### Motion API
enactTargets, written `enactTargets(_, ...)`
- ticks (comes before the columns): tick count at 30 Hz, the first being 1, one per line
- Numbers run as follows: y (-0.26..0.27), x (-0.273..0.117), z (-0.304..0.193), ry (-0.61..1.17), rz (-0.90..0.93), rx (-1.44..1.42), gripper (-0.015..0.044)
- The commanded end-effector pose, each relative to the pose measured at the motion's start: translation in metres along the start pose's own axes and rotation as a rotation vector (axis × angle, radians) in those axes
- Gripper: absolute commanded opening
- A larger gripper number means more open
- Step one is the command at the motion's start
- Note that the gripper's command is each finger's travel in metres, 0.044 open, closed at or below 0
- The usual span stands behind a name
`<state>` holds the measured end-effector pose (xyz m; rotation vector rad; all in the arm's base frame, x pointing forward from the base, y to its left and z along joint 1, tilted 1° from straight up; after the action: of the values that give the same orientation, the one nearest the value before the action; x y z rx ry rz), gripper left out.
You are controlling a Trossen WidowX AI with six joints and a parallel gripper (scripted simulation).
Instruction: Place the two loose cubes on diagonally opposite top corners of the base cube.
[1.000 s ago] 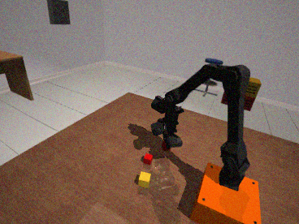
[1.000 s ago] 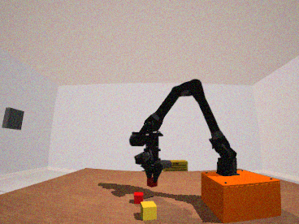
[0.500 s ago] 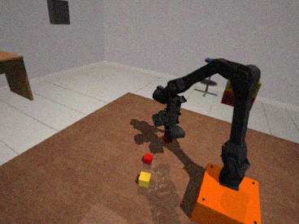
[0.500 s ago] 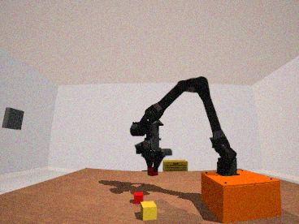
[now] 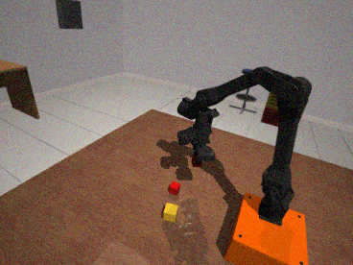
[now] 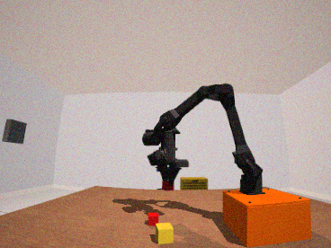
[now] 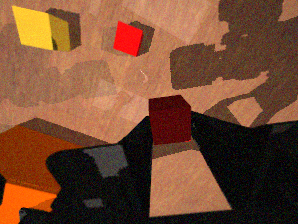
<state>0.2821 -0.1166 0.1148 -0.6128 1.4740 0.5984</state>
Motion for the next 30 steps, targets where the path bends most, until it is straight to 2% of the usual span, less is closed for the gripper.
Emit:
enactTargets(1, 0.003, 0.002, 0.012, 0.001, -0.005, 0.072, 0.0105)
enactTargets(30, 0.046, 0.020, 0.092, -0.007, 0.002, 0.668, 0.0105)
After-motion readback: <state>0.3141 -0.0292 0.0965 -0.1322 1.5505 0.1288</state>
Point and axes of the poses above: the point midway between the two fingers, 35 mm back from their tips, its own x axis out along the fingers, its own y axis across the jaws, z = x × y, the point moved 6 cm from there along -x, back along the fingers, and after that the axes turned 14 degrees about -x, right-handed, at the moved point
